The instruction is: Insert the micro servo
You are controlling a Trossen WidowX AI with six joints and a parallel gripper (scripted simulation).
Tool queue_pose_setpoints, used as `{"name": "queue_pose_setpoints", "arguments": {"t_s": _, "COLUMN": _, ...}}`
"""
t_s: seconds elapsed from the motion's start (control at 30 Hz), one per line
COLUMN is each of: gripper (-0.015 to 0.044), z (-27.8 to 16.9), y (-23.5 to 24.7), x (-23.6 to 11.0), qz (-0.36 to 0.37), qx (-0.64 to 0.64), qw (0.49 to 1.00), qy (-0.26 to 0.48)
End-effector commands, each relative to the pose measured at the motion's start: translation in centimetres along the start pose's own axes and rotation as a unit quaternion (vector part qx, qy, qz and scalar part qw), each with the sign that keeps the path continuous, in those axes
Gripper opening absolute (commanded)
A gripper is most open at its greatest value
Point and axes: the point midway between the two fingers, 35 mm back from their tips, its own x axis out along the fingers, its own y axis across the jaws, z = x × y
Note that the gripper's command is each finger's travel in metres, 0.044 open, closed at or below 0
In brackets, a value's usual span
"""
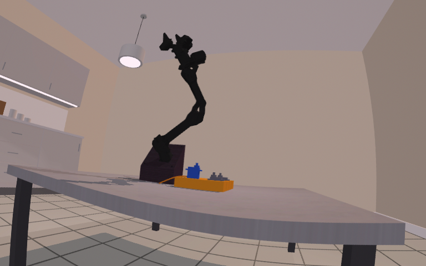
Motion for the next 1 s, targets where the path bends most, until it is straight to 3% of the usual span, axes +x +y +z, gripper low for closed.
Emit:
{"name": "queue_pose_setpoints", "arguments": {"t_s": 0.0, "gripper": 0.0426, "z": -0.1, "y": 0.1, "x": 0.0, "qz": 0.001, "qx": 0.0, "qw": 1.0, "qy": 0.0}}
{"name": "queue_pose_setpoints", "arguments": {"t_s": 0.97, "gripper": 0.044, "z": -5.4, "y": 10.0, "x": 2.3, "qz": 0.169, "qx": 0.041, "qw": 0.984, "qy": 0.039}}
